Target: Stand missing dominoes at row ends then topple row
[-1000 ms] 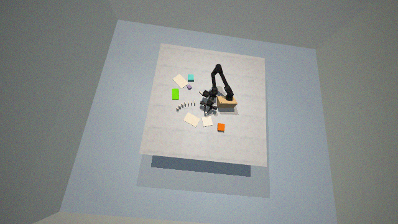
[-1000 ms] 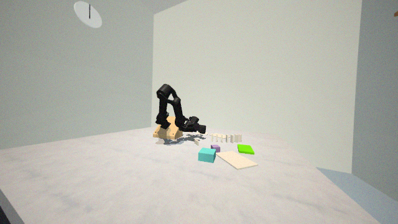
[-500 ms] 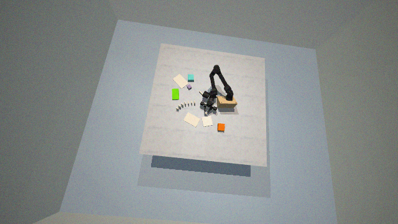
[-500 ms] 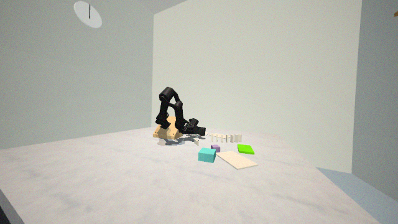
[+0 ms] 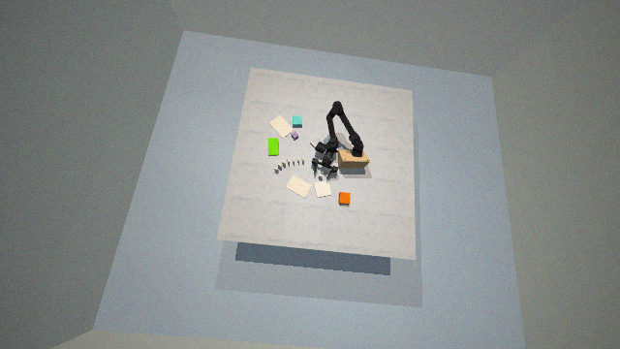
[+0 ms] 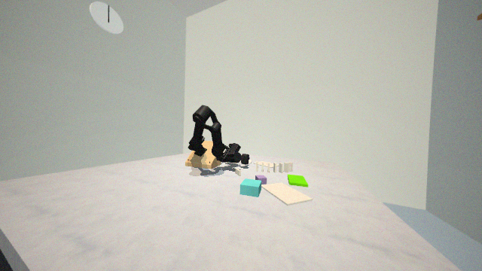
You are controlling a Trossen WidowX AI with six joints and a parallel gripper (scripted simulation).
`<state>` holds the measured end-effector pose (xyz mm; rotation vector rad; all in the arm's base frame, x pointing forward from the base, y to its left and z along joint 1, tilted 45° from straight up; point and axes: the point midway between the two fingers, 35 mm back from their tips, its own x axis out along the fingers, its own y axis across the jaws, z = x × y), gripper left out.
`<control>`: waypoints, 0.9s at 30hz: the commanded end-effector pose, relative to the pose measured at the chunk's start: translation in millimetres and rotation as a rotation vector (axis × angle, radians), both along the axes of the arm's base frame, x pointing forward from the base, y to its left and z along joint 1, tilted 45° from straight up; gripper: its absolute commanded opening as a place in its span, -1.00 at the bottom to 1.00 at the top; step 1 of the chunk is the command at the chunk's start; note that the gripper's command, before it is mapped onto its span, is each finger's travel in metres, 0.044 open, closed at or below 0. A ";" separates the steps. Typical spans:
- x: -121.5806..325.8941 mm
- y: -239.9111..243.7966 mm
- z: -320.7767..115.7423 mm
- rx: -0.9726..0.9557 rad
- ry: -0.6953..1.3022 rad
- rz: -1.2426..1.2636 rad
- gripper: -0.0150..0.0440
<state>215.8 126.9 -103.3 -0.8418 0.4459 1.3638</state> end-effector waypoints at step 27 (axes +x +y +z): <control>-11.8 67.6 -1.0 -1.007 0.260 -0.305 1.00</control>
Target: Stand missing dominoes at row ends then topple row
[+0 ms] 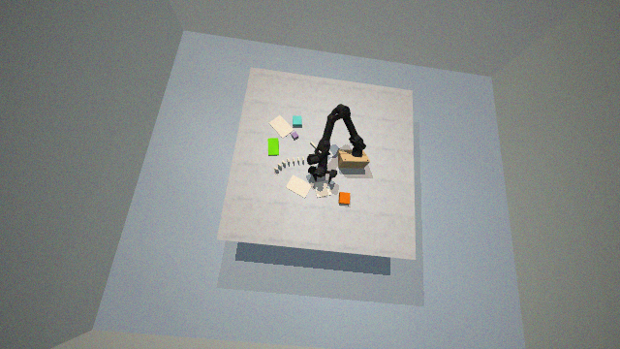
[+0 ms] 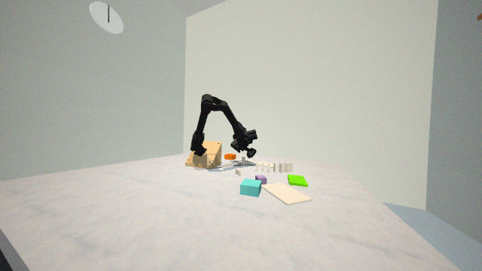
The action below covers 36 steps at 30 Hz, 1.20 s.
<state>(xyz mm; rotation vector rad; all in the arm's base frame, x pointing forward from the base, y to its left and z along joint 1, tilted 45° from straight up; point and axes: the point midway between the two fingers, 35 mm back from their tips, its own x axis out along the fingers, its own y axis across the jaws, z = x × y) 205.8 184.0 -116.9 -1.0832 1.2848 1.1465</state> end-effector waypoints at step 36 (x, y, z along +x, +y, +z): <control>12.3 -22.7 8.9 -0.749 -0.266 0.053 1.00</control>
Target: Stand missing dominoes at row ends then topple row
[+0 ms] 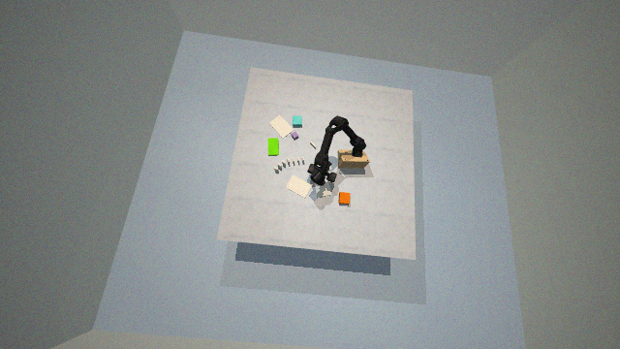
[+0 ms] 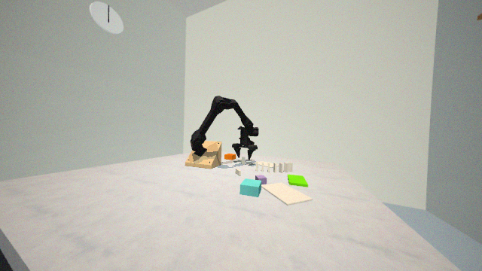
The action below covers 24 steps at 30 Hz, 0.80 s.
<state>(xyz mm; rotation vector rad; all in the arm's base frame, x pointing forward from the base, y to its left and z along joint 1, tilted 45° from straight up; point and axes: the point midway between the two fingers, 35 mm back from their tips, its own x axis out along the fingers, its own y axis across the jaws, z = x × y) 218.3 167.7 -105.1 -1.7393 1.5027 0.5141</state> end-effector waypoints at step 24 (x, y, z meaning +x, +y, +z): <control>1.0 -10.4 -6.9 -0.013 0.006 0.004 -0.13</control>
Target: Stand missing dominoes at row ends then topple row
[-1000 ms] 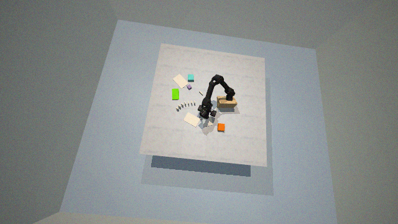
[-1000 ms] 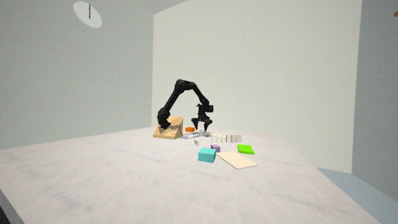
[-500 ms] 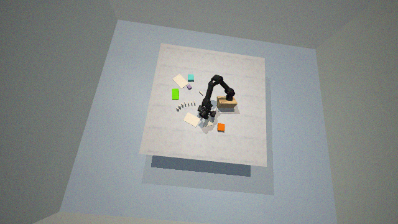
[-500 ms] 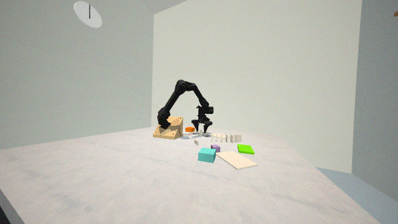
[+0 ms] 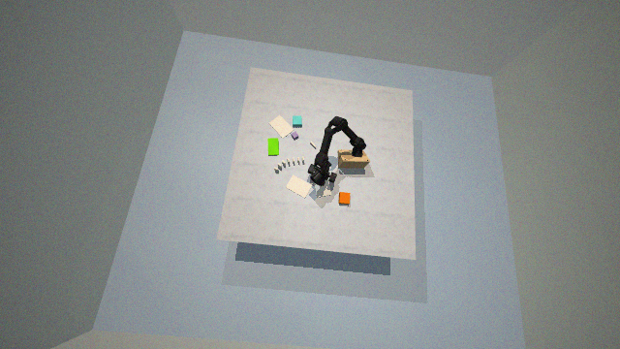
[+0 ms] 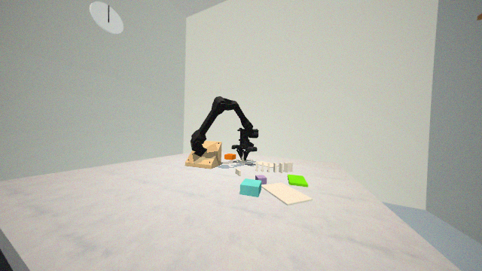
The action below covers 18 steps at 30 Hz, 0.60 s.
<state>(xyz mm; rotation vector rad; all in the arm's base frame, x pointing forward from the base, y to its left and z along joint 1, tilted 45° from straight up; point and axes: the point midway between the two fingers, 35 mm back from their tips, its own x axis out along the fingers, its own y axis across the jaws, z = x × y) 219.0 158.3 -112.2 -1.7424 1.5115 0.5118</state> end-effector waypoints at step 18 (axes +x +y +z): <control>-21.9 86.3 101.8 0.022 -0.043 -0.052 -0.13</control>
